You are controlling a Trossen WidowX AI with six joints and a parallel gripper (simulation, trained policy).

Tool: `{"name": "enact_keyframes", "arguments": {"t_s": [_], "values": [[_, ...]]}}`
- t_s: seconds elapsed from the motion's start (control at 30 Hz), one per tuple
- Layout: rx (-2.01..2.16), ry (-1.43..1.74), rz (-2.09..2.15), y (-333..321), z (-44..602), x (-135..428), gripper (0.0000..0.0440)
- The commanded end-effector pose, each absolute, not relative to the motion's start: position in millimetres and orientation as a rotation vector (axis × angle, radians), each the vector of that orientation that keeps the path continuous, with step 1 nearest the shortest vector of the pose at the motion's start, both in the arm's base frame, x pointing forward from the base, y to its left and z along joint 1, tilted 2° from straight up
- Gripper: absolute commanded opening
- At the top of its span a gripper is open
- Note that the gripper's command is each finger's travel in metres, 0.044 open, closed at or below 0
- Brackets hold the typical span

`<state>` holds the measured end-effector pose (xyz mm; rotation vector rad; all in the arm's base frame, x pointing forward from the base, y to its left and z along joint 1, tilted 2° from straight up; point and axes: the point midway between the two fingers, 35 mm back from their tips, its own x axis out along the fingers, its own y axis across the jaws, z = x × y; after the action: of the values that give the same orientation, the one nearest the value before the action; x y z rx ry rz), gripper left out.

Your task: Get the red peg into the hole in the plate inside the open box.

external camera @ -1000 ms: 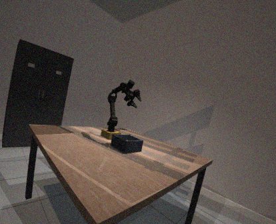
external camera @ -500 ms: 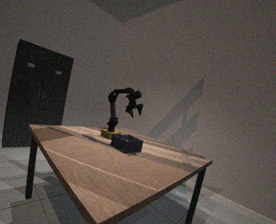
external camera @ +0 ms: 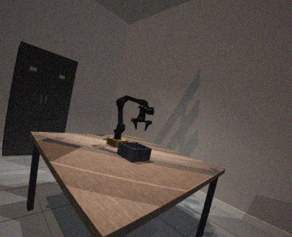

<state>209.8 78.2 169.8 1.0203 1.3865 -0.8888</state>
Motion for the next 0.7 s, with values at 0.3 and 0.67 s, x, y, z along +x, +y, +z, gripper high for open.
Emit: {"name": "enact_keyframes", "arguments": {"t_s": [0.3,0.67], "values": [[0.636,1.546,-0.902,100,117,177,0.0440],[0.472,1.558,-0.851,111,69,172,0.0440]]}}
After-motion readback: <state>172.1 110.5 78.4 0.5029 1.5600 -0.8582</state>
